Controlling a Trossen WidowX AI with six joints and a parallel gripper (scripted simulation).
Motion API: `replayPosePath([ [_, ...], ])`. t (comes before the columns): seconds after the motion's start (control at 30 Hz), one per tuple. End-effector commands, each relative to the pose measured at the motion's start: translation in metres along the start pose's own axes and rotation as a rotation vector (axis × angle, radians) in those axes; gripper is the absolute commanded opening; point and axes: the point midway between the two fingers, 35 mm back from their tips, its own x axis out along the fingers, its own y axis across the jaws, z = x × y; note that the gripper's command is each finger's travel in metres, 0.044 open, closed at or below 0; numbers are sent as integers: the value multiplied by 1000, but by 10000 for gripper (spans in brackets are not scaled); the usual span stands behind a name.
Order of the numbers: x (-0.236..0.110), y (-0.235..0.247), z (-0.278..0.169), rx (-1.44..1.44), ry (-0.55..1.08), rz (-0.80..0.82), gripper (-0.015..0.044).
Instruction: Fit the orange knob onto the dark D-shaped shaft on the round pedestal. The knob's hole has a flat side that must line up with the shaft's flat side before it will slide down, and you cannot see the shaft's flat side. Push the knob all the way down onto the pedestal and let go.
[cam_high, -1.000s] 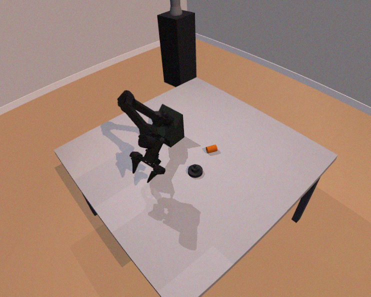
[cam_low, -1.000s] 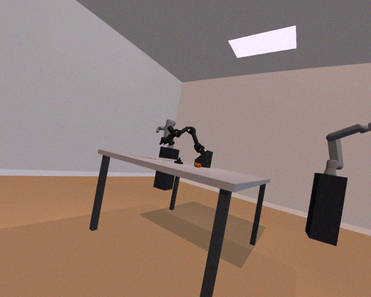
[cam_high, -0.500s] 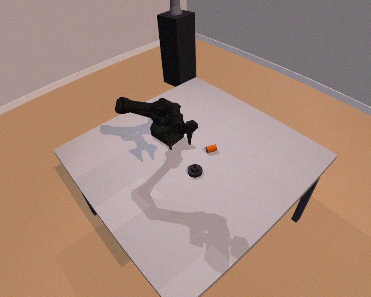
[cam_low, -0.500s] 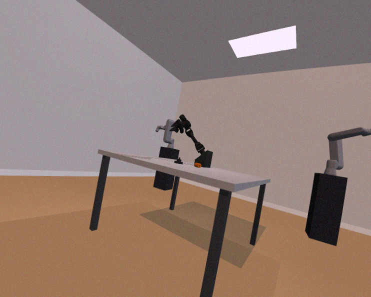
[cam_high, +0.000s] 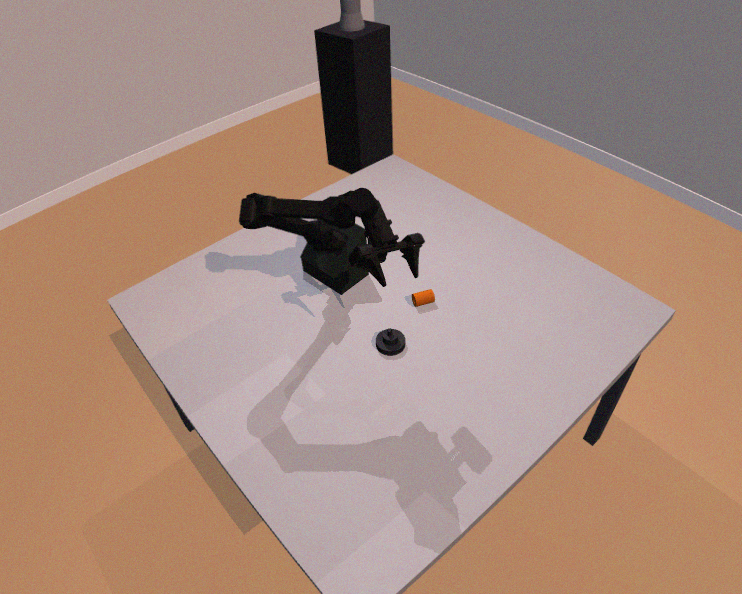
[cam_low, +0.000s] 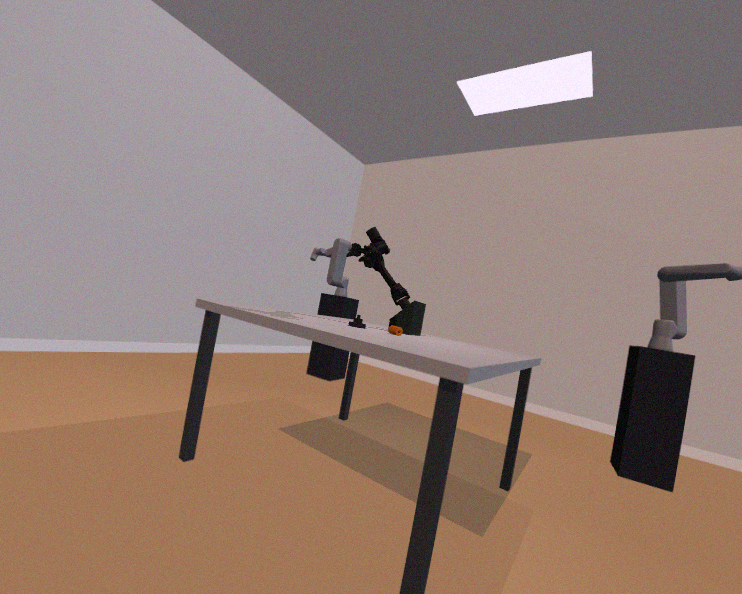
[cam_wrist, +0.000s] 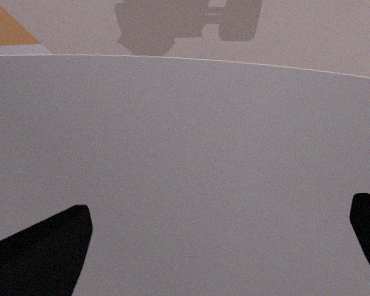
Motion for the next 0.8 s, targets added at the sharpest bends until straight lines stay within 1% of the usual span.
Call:
replayPosePath([
  [0.0, 11, -69, 13, -768, -7, -172, 440],
  [0.07, 14, -91, 22, -1029, 2, -238, 440],
  [0.23, 17, -130, 44, -1507, 47, -373, 440],
  [0.43, 16, -171, 76, -2072, 161, -562, 440],
  [0.6, 12, -200, 107, -2516, 324, -744, 440],
  [0.77, 5, -225, 140, -2917, 576, -948, 440],
])
